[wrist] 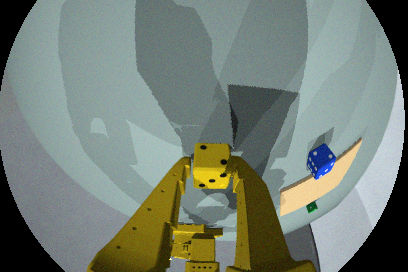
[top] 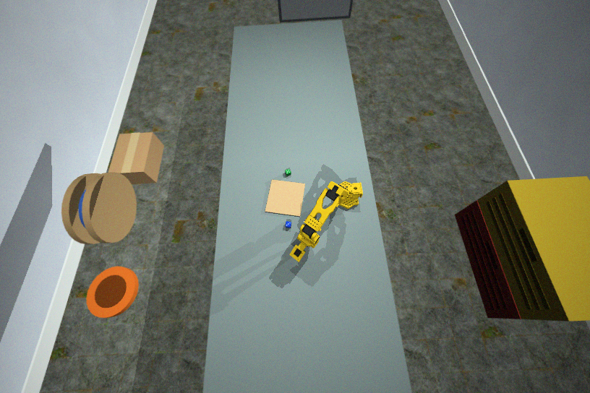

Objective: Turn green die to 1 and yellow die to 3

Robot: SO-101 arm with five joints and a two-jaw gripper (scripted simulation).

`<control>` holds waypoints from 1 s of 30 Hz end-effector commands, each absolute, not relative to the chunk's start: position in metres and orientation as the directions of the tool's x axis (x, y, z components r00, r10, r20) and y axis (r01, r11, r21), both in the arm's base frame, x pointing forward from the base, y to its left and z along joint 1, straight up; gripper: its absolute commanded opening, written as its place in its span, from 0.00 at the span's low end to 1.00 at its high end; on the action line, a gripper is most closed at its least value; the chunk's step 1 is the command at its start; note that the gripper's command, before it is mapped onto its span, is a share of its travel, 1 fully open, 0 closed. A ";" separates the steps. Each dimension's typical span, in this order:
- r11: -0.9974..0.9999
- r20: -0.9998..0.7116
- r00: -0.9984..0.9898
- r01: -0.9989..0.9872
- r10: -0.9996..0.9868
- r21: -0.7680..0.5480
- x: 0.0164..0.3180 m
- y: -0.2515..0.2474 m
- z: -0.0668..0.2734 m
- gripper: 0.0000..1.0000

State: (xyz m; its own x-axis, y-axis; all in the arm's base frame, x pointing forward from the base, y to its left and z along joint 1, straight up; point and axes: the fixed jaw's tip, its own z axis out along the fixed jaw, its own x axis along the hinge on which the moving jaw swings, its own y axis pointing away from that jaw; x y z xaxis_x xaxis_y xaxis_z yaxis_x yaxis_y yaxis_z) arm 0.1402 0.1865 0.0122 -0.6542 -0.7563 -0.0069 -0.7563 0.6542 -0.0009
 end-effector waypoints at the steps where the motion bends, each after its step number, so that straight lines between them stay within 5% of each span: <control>1: 0.655 -0.040 -0.655 -0.755 -0.755 0.001 0.145 0.188 0.017 0.11; 30: 0.655 -0.040 -0.655 -0.755 -0.755 0.001 0.146 0.187 0.017 0.00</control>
